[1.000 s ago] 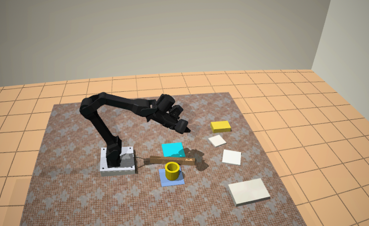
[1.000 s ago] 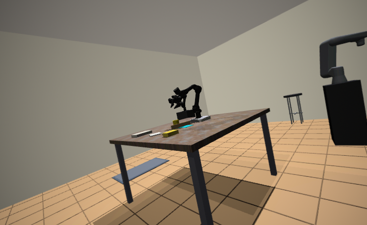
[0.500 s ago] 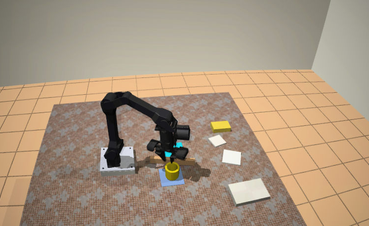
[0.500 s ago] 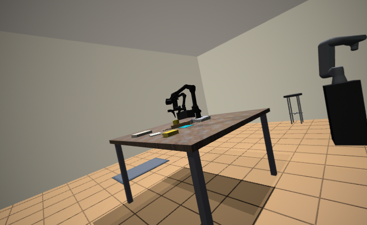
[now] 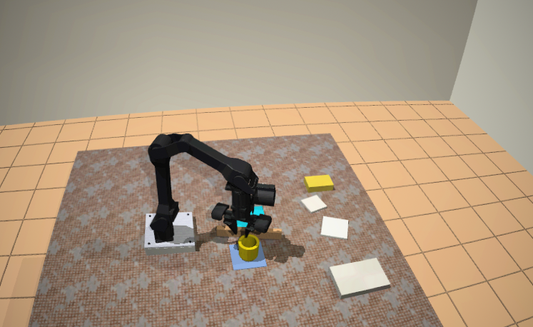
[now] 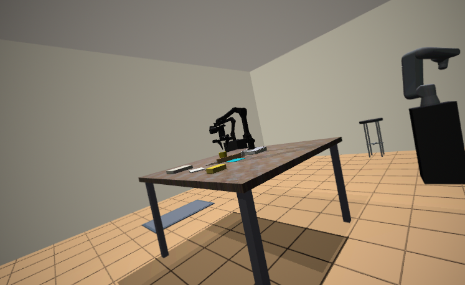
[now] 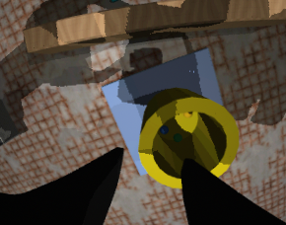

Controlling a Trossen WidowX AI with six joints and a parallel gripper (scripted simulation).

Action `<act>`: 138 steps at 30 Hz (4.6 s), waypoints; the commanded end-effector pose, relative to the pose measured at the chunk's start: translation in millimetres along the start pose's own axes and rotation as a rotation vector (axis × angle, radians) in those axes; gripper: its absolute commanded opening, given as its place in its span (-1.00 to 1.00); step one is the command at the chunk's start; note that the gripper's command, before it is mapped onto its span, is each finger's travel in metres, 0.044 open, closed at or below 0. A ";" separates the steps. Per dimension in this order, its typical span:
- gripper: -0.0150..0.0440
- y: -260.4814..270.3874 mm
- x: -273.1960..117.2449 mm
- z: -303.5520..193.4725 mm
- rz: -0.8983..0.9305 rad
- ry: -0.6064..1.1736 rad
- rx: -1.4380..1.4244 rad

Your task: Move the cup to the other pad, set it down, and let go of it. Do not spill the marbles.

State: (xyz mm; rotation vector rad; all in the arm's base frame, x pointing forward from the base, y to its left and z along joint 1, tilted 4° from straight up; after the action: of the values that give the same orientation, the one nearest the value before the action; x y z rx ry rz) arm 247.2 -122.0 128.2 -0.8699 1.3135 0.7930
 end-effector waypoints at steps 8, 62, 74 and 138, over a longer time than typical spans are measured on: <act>0.07 1.1 21.1 0.5 0.015 -0.004 -0.004; -0.38 2.7 58.2 0.7 0.011 -0.001 -0.008; -0.49 1.0 40.3 0.5 0.012 -0.002 -0.006; -0.49 8.5 -1.6 56.0 0.016 -0.010 -0.003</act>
State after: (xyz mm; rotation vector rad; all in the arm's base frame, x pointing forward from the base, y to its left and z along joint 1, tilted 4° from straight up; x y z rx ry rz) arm 264.0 -73.3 131.0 -0.8579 1.3081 0.8151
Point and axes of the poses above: the point midway between the two fingers, 35 mm back from their tips, its own x axis out along the fingers, its own y axis across the jaws, z = x × y, the point moved 2 cm from there along -x, back along the fingers, and after that the axes turned 10 degrees about -x, right-handed, at the moved point
